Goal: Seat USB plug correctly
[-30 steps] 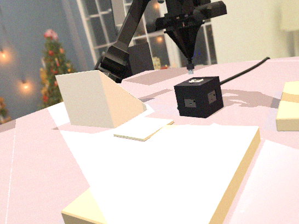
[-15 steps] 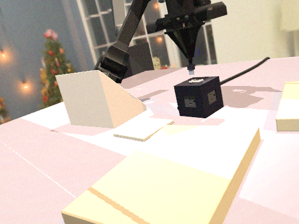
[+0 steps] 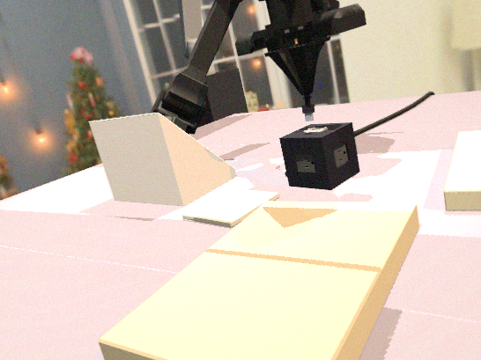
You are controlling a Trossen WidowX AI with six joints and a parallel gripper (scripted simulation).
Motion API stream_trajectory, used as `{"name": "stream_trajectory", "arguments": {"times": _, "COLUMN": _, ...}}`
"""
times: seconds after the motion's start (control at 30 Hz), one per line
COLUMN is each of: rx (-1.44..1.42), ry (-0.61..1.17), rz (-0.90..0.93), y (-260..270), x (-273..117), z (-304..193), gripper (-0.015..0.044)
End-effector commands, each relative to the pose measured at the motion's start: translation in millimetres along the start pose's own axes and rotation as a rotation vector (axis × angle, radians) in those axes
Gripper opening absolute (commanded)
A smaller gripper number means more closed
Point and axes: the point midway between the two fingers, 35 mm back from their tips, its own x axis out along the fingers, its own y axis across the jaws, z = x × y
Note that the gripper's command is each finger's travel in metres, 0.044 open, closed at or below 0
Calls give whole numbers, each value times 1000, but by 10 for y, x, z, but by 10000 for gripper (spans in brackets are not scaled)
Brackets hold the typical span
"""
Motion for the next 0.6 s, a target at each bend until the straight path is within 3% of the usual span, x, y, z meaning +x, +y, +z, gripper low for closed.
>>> {"name": "stream_trajectory", "arguments": {"times": 0.0, "rx": -4, "ry": -6, "rz": -1, "y": -4, "x": 9, "z": 3, "gripper": 0}}
{"name": "stream_trajectory", "arguments": {"times": 0.57, "rx": -8, "ry": -21, "rz": -1, "y": -6, "x": 30, "z": 12, "gripper": 0}}
